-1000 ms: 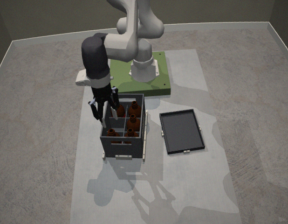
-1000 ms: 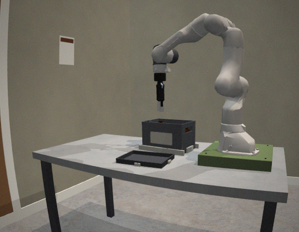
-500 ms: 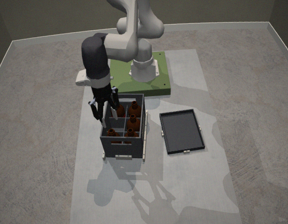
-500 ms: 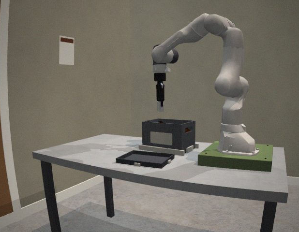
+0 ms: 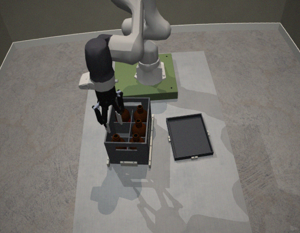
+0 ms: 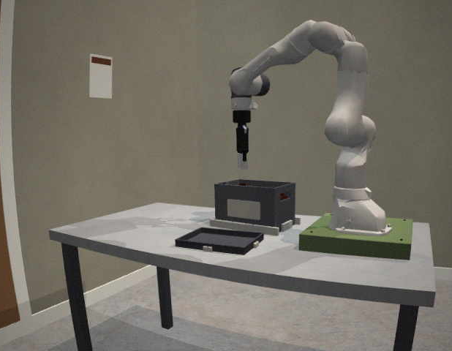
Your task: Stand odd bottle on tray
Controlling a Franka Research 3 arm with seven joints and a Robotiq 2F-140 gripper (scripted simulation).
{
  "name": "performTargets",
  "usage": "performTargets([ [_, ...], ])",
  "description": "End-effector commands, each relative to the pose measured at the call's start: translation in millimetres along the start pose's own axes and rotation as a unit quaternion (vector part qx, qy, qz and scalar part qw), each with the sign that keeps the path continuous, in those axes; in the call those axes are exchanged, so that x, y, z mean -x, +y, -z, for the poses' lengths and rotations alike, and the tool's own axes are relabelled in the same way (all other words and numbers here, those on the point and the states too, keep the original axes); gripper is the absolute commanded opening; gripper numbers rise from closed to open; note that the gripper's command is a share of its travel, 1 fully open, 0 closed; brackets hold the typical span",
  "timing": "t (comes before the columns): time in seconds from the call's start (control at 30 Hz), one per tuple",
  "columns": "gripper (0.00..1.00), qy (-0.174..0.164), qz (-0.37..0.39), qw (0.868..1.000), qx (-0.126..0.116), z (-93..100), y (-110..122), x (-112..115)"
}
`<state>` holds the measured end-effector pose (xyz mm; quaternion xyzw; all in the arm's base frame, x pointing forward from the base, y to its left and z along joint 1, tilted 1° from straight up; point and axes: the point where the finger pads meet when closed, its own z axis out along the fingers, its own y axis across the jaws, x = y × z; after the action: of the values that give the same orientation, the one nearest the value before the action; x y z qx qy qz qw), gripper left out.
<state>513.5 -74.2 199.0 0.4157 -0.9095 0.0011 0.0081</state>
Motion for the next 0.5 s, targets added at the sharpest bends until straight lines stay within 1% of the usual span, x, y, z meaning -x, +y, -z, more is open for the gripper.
performTargets([
  [0.0,0.44,0.000,0.002,1.000,-0.002,0.4,-2.5,-0.8],
  [0.47,0.44,0.000,0.002,1.000,-0.002,-5.6,-2.6,-0.7],
])
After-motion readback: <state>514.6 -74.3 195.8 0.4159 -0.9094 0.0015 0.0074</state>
